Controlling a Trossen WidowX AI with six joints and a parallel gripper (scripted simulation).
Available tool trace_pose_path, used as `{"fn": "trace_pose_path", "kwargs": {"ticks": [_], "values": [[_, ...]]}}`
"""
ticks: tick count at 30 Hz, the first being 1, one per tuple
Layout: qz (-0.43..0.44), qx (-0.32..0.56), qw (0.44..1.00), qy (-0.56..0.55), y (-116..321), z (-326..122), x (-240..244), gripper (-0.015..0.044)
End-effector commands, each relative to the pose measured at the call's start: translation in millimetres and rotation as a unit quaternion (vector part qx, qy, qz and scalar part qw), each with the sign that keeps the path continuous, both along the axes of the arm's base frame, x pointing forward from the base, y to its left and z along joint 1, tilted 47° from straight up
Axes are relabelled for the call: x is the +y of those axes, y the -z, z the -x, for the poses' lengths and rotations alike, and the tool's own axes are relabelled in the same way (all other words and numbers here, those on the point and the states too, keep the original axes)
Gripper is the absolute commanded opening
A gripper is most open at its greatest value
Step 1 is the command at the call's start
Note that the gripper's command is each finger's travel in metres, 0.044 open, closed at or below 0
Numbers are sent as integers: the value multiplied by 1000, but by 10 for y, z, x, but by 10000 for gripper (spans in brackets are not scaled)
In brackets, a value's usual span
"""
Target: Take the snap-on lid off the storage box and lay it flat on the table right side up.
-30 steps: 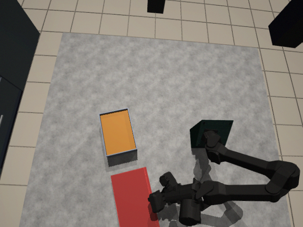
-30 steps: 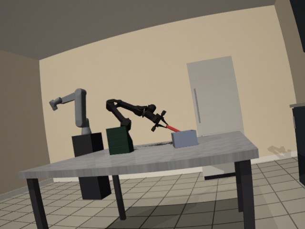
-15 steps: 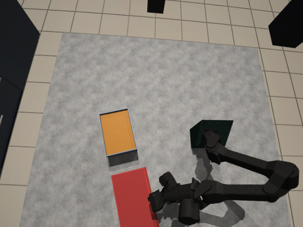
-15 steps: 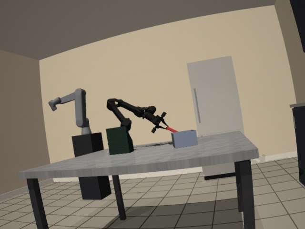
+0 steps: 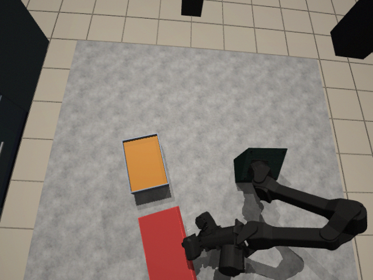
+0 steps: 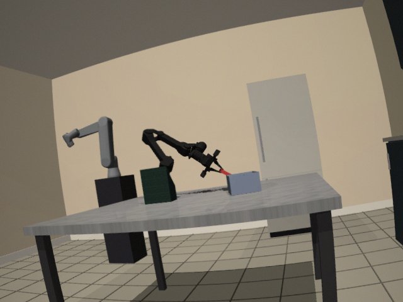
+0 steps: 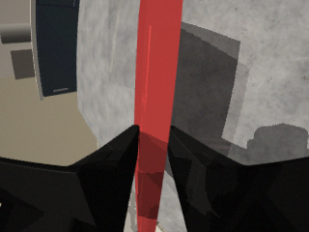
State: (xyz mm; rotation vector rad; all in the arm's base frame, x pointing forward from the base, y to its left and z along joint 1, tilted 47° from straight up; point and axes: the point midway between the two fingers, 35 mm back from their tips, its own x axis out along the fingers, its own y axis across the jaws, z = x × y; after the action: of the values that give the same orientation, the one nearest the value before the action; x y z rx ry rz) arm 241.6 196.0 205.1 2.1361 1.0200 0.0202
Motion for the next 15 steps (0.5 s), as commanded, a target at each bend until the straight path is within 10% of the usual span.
{"fn": "trace_pose_path", "kwargs": {"ticks": [1,15], "values": [[-2,-1,1000,6,22,-10,12,0],[-2,-1,1000,6,97,-3,94,0]]}}
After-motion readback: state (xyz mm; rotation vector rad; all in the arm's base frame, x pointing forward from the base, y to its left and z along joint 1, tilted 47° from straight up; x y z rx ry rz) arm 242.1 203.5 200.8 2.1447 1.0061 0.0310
